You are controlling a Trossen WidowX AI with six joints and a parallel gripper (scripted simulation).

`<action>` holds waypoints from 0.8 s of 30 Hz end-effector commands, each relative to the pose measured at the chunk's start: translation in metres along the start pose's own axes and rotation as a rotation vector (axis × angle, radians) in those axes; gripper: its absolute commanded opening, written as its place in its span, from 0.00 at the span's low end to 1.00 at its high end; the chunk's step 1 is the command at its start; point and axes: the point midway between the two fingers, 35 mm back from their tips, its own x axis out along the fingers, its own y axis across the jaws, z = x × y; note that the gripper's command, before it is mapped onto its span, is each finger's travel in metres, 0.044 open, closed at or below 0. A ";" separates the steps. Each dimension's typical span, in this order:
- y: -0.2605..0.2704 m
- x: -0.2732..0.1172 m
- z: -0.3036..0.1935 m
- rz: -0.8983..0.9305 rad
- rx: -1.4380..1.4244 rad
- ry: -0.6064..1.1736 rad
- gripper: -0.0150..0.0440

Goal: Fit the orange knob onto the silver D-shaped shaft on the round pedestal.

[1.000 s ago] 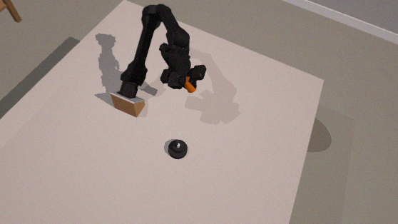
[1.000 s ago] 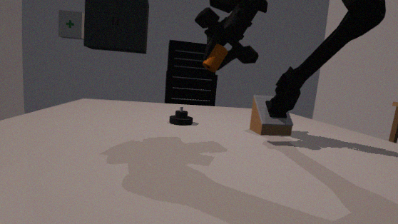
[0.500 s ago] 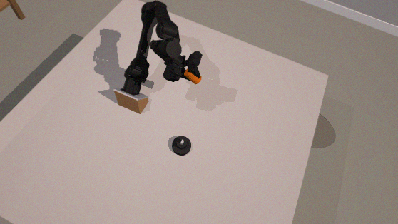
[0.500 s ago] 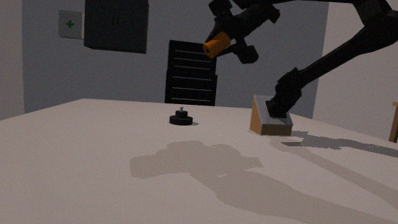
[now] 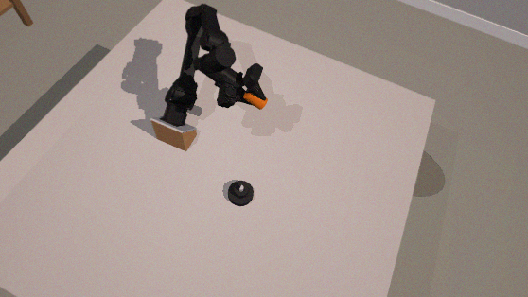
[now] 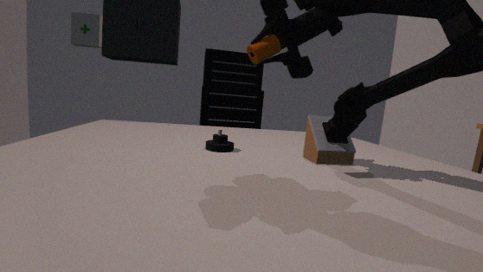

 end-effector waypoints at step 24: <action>-0.002 0.000 0.000 0.052 0.001 -0.002 0.25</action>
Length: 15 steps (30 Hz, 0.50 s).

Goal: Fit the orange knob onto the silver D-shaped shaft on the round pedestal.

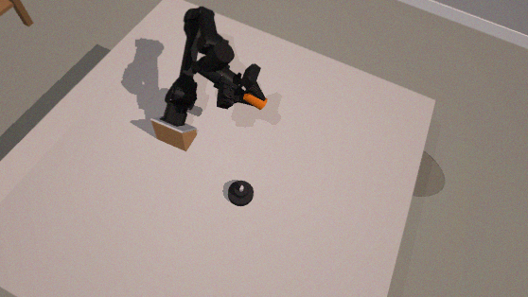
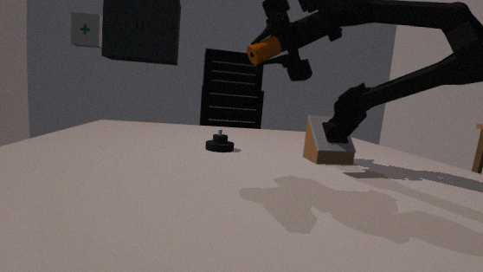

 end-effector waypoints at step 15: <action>0.000 0.000 0.000 0.006 -0.008 -0.002 0.25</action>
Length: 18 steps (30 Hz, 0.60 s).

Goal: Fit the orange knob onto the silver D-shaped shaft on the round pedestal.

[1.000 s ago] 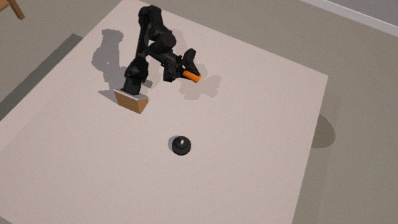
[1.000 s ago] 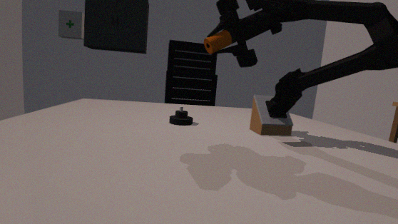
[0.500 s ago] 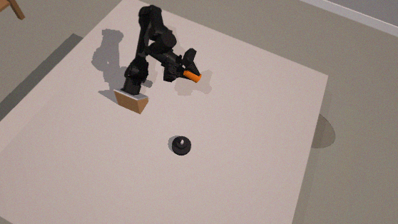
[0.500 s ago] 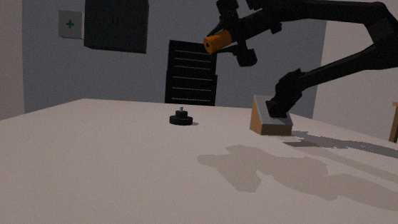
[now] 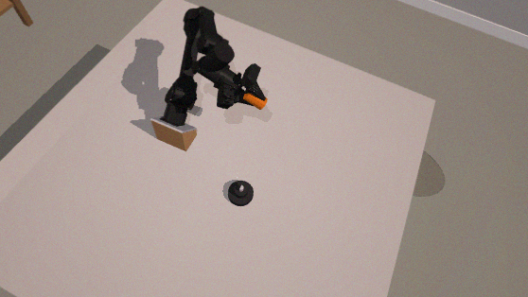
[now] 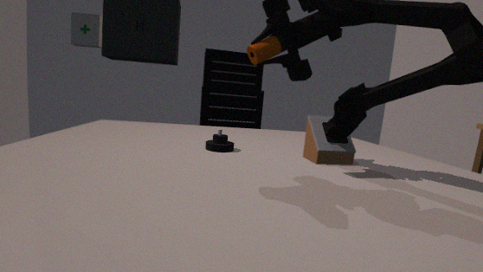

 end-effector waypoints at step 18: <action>-0.019 0.022 0.000 -0.260 0.002 -0.006 0.25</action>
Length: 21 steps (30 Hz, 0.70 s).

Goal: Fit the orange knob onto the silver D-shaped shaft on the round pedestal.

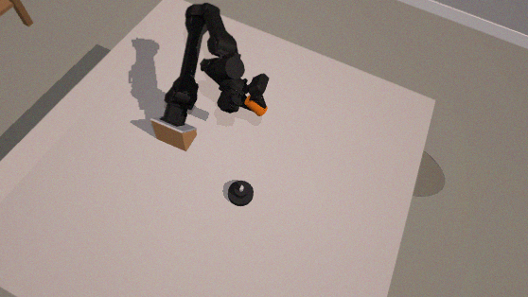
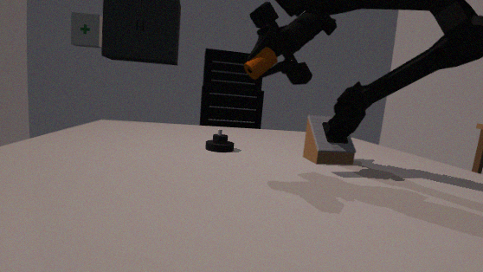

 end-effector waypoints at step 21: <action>-0.021 0.042 -0.003 -0.575 -0.017 -0.002 0.25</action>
